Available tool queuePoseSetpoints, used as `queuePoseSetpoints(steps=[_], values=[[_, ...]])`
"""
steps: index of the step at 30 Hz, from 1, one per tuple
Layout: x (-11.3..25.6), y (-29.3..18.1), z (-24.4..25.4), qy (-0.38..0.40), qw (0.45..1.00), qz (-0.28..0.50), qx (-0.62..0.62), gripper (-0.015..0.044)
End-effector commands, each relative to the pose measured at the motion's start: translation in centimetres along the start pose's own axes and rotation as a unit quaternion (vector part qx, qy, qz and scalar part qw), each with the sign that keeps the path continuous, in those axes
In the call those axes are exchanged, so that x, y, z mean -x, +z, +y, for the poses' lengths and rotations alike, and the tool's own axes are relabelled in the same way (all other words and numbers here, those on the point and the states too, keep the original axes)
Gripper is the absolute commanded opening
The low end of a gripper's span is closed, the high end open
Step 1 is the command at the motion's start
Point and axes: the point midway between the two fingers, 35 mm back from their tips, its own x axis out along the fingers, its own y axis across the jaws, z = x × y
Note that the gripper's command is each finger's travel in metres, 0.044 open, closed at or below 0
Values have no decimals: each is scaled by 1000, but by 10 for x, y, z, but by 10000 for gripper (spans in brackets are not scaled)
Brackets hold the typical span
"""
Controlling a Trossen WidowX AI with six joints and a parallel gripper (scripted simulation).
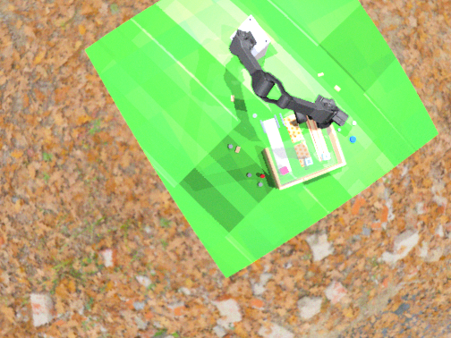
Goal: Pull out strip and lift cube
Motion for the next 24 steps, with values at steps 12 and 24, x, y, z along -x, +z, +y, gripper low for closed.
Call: queuePoseSetpoints(steps=[12,24], values=[[-2,0,0,-1,1000,-1,1,0],[-3,0,0,-1,1000,-1,1,0]])
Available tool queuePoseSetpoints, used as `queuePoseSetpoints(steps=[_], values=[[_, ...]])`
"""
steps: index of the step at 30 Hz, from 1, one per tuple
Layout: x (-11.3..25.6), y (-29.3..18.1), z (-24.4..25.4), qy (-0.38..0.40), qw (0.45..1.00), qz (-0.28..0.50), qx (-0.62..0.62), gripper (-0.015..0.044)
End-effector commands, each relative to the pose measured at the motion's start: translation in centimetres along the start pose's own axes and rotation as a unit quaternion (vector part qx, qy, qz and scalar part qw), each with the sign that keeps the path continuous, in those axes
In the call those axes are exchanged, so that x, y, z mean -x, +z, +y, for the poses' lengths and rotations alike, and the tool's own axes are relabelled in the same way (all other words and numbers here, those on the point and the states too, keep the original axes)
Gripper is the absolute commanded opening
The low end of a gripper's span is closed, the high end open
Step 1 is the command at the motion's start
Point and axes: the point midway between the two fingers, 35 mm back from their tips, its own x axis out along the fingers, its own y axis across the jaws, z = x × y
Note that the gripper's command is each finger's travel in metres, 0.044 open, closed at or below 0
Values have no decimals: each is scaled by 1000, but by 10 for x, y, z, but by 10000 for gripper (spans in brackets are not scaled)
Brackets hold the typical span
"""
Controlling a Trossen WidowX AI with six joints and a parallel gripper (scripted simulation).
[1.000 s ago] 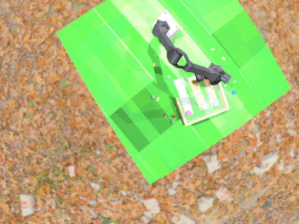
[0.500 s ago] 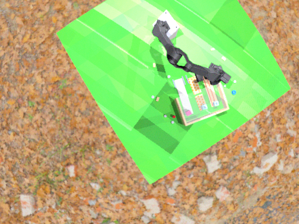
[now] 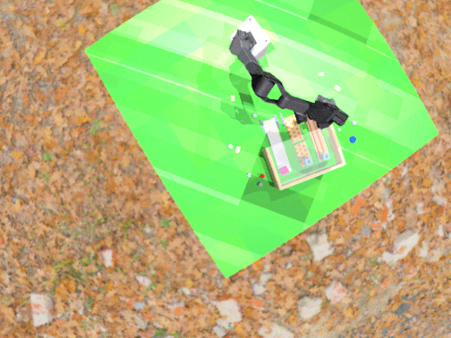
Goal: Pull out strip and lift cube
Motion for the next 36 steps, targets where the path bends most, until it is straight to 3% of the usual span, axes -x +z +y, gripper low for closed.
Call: queuePoseSetpoints(steps=[1,36], values=[[-2,1,-1,-1,1000,0,0,0],[-4,-32,0,-1,1000,0,1,0]])
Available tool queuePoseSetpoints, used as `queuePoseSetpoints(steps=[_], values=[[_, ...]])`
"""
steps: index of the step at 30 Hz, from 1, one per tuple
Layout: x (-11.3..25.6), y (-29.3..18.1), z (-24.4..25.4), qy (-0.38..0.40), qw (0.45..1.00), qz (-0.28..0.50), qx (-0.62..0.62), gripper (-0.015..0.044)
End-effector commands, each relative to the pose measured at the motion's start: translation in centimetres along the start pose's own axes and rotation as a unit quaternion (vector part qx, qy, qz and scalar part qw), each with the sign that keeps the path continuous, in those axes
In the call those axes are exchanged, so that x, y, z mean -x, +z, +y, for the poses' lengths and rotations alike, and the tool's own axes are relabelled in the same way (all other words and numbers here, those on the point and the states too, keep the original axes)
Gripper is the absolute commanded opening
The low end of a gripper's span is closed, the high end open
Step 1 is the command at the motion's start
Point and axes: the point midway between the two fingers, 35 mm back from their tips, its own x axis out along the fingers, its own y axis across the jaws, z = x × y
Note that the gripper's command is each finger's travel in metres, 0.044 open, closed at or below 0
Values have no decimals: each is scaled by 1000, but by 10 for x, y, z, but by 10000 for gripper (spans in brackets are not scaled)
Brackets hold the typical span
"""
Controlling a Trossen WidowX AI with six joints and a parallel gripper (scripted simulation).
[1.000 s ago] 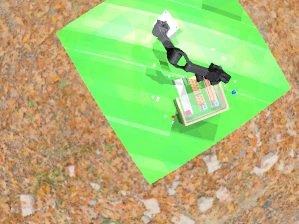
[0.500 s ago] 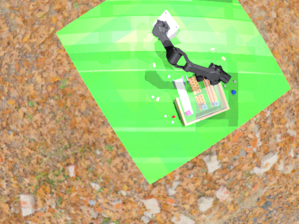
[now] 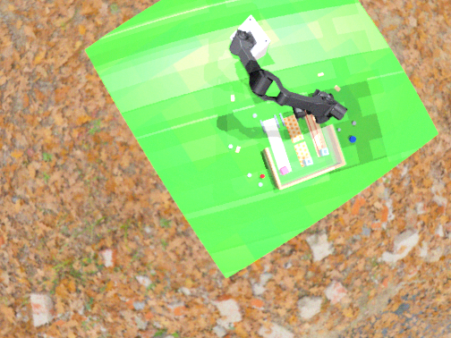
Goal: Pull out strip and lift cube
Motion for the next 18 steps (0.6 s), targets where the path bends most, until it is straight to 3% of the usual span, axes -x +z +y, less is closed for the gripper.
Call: queuePoseSetpoints(steps=[1,18], values=[[-4,-11,0,-2,1000,8,3,0],[-5,-37,-1,-2,1000,8,3,0]])
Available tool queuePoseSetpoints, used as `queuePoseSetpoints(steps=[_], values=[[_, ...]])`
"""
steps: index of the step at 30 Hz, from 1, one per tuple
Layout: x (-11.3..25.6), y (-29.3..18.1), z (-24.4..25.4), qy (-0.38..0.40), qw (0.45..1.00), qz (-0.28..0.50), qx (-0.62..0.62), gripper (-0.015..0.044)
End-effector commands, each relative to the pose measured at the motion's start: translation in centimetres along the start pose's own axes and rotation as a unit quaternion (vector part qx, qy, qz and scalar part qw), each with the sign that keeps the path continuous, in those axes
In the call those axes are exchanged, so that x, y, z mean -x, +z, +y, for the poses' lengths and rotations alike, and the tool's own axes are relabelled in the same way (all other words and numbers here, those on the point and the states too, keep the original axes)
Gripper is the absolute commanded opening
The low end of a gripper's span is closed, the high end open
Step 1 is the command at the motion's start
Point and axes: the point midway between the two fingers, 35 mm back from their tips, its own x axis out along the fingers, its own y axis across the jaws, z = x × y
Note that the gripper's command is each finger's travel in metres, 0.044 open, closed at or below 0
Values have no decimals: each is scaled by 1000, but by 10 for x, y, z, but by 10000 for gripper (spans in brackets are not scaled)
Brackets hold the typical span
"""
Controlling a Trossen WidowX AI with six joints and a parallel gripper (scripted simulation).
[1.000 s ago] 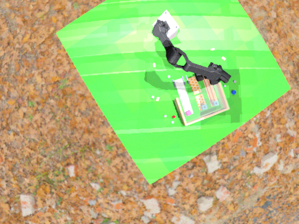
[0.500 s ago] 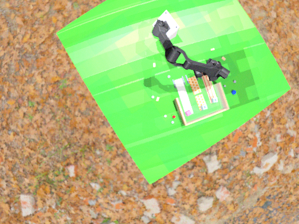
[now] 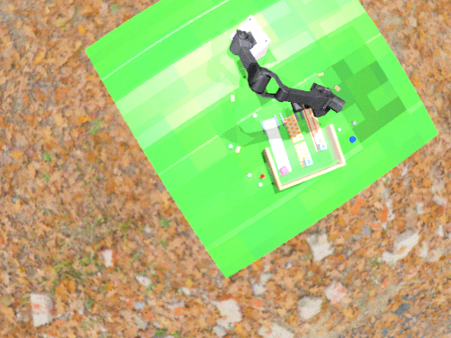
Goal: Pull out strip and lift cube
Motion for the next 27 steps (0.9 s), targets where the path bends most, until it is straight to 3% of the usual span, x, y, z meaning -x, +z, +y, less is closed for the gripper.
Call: queuePoseSetpoints(steps=[1,27], values=[[-5,-12,-1,-2,1000,9,4,0],[-4,-52,-2,-2,1000,10,4,0]])
